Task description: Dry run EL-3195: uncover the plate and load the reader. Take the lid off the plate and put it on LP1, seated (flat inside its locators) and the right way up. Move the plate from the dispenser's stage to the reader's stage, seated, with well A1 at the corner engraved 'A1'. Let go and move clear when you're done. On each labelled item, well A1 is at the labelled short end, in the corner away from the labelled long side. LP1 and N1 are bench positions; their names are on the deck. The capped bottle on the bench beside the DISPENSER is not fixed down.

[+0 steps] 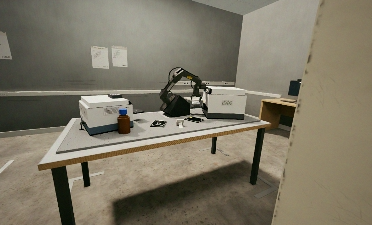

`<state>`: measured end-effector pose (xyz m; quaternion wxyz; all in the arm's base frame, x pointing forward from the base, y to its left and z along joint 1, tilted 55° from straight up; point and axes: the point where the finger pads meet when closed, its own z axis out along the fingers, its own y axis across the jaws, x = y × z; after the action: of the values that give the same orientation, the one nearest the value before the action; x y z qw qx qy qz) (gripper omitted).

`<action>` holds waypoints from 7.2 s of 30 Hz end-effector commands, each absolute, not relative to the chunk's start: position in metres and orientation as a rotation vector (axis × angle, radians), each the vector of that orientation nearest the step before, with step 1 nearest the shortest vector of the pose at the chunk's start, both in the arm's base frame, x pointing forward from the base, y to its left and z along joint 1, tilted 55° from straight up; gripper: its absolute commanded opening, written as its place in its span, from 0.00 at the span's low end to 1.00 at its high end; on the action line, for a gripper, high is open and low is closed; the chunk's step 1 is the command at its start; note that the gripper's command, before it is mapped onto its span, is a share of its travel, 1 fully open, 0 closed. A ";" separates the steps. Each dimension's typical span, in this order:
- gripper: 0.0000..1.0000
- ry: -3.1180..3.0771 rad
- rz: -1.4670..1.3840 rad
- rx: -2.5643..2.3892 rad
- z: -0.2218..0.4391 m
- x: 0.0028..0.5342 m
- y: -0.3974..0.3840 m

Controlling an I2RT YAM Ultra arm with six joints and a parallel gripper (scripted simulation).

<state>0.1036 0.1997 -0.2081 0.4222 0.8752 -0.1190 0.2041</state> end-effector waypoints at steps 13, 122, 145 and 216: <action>0.86 -0.290 0.515 2.201 -0.223 0.109 0.185; 1.00 -0.298 0.515 2.222 -0.228 0.113 0.178; 1.00 -0.311 0.519 2.249 -0.219 0.110 0.198; 1.00 -0.306 0.514 2.239 -0.171 0.085 0.258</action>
<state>0.0931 0.2442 -0.1802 0.4090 0.8807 -0.1200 0.2065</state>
